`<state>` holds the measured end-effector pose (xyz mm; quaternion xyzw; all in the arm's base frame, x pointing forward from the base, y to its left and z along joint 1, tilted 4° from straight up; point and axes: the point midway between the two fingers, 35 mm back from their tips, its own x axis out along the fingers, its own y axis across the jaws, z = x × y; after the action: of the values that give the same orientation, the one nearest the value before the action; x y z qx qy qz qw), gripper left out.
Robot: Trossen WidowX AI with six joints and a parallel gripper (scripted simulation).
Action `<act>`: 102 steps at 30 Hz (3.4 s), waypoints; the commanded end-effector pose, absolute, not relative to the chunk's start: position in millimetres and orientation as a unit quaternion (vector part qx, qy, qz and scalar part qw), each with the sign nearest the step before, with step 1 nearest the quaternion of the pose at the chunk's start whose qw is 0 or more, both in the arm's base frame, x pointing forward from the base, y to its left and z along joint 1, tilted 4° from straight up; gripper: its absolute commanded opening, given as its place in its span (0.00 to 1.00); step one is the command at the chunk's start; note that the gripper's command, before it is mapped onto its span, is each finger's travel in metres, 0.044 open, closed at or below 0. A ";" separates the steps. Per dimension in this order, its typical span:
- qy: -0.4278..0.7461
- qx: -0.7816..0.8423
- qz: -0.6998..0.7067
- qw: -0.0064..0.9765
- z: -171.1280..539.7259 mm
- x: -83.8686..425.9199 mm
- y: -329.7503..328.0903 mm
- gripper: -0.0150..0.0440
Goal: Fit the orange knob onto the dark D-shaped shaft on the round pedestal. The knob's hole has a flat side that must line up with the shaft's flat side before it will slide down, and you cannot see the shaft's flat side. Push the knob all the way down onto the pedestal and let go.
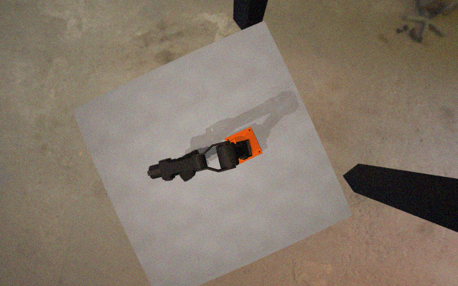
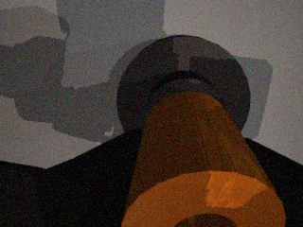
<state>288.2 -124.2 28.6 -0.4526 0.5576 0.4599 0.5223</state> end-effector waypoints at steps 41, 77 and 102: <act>0.506 -0.506 0.516 0.471 28.5 289.2 -125.1 0.25; 0.449 -0.553 0.566 0.415 28.0 288.2 -124.6 0.25; 0.387 -0.593 0.610 0.355 32.5 291.6 -125.0 0.25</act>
<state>289.7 -124.5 31.8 -0.5783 0.4098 0.5959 0.3775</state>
